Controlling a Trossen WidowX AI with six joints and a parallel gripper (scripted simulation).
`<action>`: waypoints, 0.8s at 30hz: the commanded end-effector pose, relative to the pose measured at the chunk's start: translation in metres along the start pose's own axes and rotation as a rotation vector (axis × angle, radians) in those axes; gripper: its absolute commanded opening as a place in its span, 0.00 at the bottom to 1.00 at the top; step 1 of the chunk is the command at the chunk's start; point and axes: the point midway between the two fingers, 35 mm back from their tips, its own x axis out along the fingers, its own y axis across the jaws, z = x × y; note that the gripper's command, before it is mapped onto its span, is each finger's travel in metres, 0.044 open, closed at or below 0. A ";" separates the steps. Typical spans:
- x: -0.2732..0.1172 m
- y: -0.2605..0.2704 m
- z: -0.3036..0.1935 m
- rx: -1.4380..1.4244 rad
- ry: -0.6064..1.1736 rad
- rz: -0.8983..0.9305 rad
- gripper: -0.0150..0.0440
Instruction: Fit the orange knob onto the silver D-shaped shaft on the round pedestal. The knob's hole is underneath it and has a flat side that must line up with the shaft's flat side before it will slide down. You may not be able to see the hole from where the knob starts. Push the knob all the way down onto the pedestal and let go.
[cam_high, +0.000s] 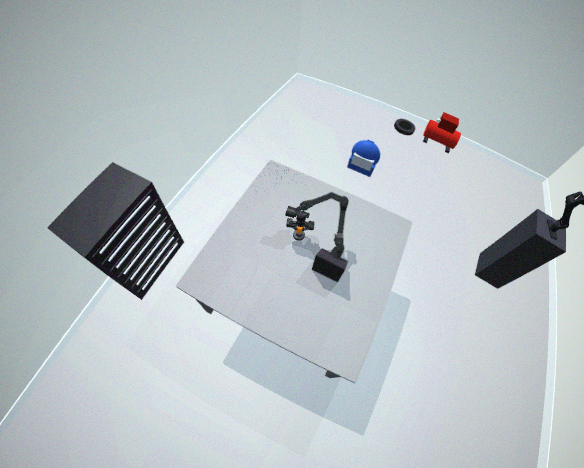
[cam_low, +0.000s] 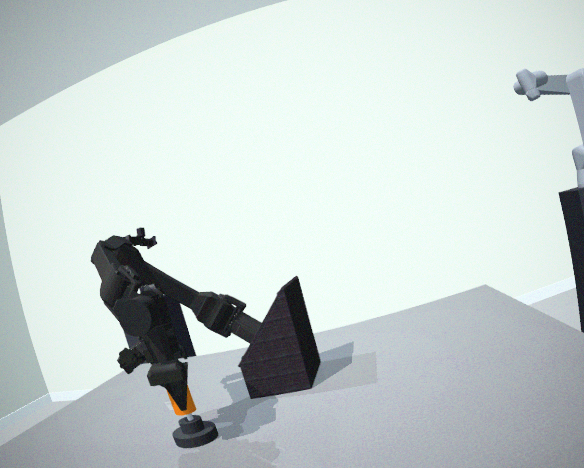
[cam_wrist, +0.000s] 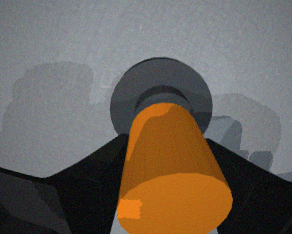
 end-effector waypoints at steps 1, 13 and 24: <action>-0.002 0.001 0.000 -0.001 0.000 0.003 0.25; -0.002 -0.002 -0.001 -0.211 0.000 0.003 0.25; 0.000 -0.006 -0.003 -0.211 0.000 0.003 0.25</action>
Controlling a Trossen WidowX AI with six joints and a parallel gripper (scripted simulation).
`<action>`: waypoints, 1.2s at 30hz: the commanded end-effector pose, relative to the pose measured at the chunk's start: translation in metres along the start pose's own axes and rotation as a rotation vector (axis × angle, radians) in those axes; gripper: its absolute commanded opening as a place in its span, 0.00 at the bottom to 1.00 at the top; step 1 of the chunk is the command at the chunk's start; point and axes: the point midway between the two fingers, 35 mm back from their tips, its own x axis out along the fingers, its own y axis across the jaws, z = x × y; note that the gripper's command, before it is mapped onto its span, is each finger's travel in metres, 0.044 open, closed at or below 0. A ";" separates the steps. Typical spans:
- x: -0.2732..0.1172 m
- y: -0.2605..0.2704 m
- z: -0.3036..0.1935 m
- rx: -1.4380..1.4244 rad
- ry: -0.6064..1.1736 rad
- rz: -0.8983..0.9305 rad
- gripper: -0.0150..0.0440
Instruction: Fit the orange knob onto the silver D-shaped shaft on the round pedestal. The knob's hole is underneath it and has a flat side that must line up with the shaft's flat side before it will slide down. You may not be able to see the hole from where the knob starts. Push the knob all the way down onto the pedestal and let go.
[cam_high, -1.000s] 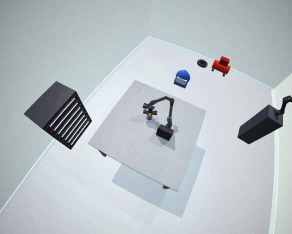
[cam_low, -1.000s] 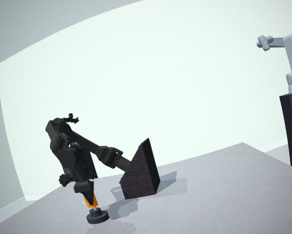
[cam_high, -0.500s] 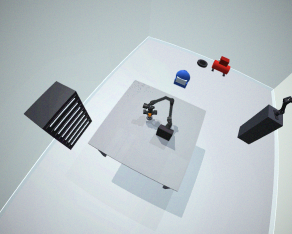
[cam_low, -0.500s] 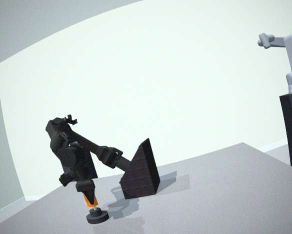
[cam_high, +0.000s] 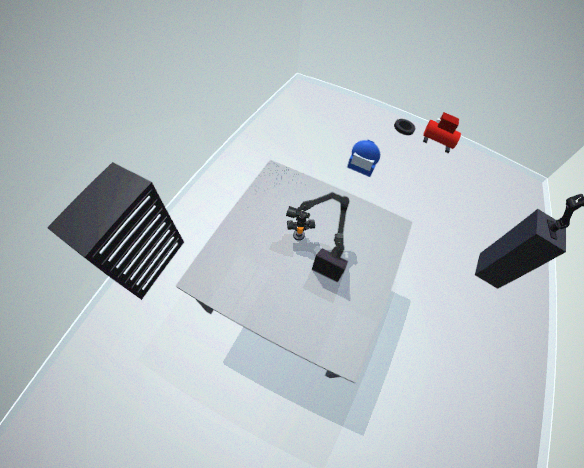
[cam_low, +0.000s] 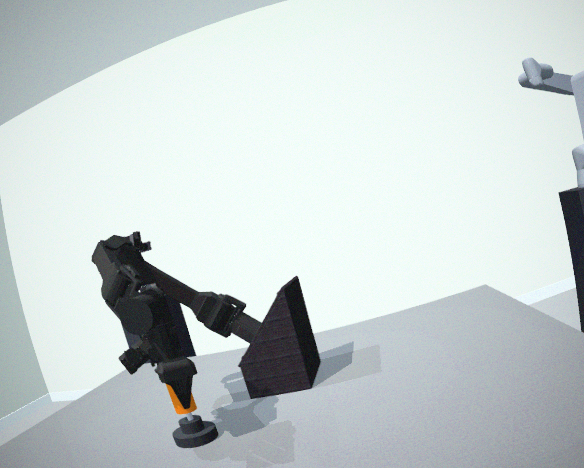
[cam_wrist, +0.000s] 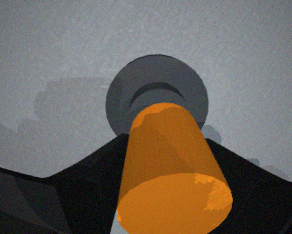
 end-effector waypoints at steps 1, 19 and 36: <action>0.001 -0.001 -0.001 -0.007 0.002 -0.001 0.25; -0.003 0.002 0.000 -0.016 0.002 0.000 0.25; 0.001 0.004 0.004 -0.216 0.002 0.000 0.25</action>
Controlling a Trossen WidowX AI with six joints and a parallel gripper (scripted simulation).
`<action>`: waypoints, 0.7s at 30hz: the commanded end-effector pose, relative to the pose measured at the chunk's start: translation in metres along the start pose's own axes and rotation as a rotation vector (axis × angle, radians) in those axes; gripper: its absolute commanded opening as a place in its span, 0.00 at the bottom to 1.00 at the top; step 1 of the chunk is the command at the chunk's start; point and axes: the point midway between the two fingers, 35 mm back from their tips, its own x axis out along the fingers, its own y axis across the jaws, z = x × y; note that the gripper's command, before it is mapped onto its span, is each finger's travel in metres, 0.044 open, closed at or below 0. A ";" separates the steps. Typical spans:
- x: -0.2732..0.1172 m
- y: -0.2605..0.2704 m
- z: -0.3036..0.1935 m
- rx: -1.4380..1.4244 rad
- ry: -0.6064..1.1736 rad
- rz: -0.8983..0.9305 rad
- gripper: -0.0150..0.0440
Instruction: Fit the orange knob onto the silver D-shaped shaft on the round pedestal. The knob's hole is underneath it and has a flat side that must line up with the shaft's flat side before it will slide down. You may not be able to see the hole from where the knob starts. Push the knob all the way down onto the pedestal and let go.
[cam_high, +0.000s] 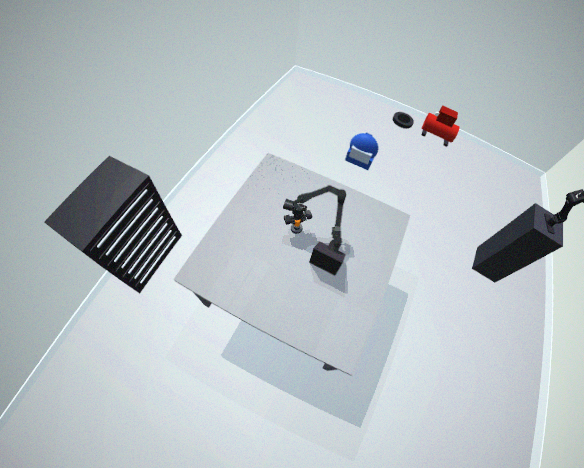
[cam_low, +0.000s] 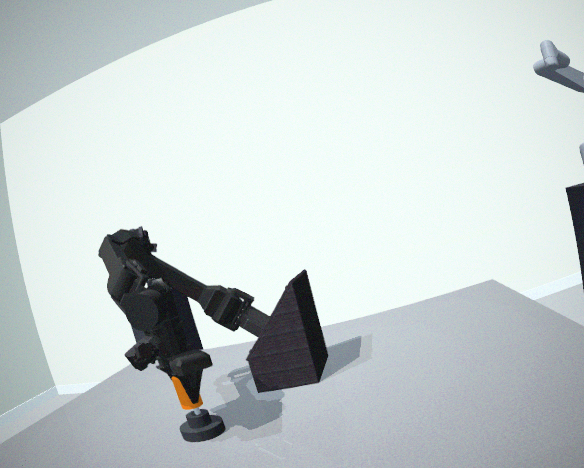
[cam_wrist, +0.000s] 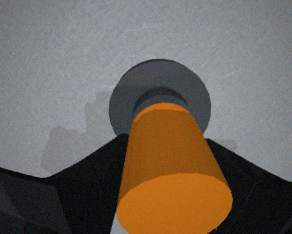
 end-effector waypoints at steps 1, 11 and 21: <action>0.000 0.001 0.001 -0.004 -0.001 0.002 0.25; -0.004 0.000 -0.001 -0.030 -0.001 0.002 0.25; -0.001 -0.002 -0.004 -0.214 -0.001 0.002 0.25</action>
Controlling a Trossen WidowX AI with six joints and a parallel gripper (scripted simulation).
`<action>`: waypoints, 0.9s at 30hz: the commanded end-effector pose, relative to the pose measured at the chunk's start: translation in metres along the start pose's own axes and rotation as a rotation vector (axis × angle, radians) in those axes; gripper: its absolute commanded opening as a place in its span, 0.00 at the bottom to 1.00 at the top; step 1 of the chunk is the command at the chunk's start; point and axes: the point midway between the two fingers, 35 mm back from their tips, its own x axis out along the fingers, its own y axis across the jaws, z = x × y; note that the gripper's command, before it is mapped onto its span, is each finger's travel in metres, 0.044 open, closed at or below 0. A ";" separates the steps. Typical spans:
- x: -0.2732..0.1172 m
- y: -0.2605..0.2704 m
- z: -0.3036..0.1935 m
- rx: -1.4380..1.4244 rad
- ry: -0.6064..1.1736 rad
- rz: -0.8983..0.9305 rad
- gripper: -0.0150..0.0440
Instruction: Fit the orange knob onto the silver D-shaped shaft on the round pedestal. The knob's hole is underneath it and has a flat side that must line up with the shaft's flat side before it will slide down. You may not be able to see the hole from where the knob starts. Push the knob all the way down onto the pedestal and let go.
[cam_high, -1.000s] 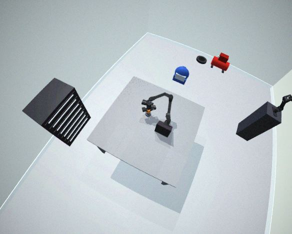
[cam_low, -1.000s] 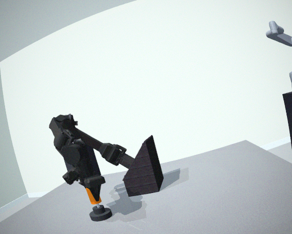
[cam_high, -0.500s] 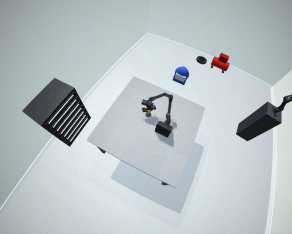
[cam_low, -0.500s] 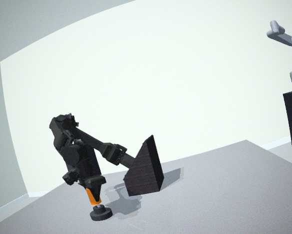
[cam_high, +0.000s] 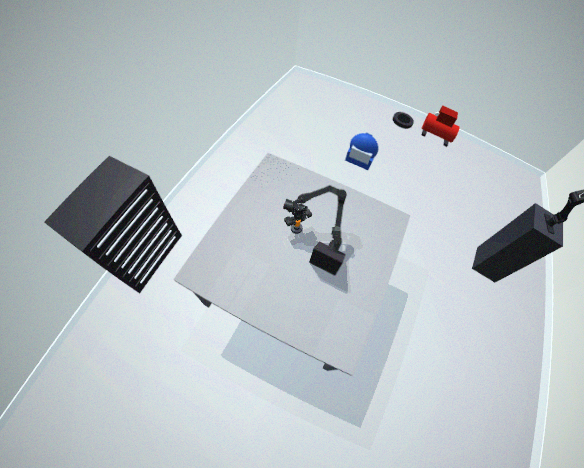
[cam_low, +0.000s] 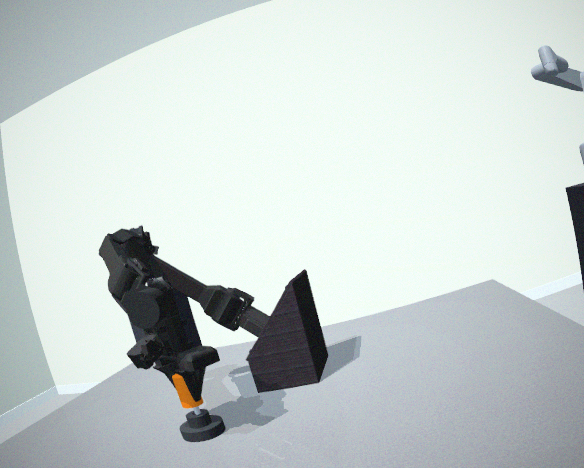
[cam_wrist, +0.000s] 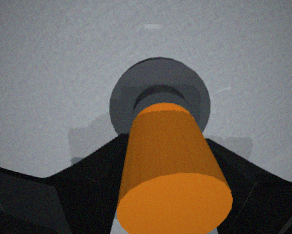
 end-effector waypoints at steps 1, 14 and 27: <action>0.002 -0.001 -0.003 -0.026 0.003 -0.001 0.25; 0.002 -0.002 -0.005 -0.026 0.003 -0.001 0.25; 0.001 -0.001 -0.003 -0.026 0.003 -0.001 0.25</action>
